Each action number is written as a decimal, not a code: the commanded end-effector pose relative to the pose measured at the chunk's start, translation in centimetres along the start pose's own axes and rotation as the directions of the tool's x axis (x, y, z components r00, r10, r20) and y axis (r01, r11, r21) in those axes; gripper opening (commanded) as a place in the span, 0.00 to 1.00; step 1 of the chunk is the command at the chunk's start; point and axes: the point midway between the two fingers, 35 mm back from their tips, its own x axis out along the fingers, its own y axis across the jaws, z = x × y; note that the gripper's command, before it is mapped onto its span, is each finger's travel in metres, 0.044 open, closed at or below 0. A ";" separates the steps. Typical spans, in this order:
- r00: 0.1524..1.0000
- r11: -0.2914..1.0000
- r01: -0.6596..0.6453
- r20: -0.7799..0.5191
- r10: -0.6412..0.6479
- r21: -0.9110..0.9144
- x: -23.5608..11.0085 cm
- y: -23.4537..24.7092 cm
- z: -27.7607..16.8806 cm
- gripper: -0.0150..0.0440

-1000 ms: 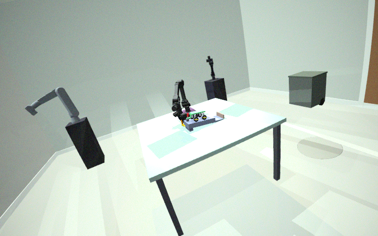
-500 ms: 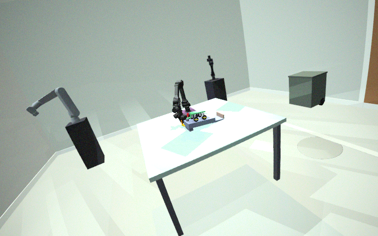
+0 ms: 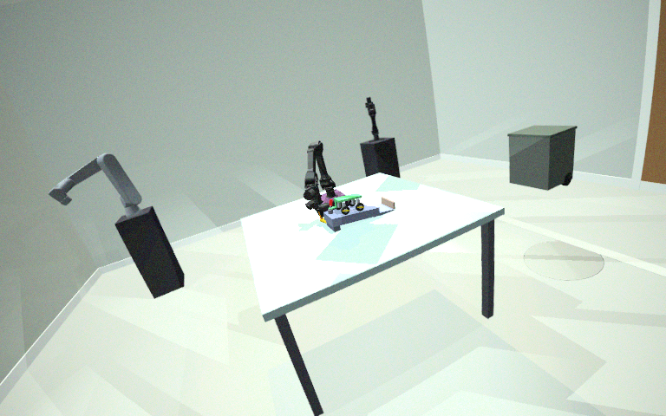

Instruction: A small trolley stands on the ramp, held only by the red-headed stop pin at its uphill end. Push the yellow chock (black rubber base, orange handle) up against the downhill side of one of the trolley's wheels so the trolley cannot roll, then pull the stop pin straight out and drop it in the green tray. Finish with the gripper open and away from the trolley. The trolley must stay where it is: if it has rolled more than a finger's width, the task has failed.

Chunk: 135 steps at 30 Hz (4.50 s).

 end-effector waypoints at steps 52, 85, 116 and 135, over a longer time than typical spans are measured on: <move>1.000 1.000 0.003 0.004 -0.003 0.002 -14.7 0.0 0.0 0.25; 1.000 0.510 0.005 0.002 -0.006 -0.860 -14.7 0.0 0.0 0.25; 1.000 -0.426 0.001 0.004 -0.006 -0.905 -14.7 0.0 0.0 0.25; 1.000 -0.889 -0.002 0.006 -0.005 -0.459 -14.6 0.0 0.0 0.25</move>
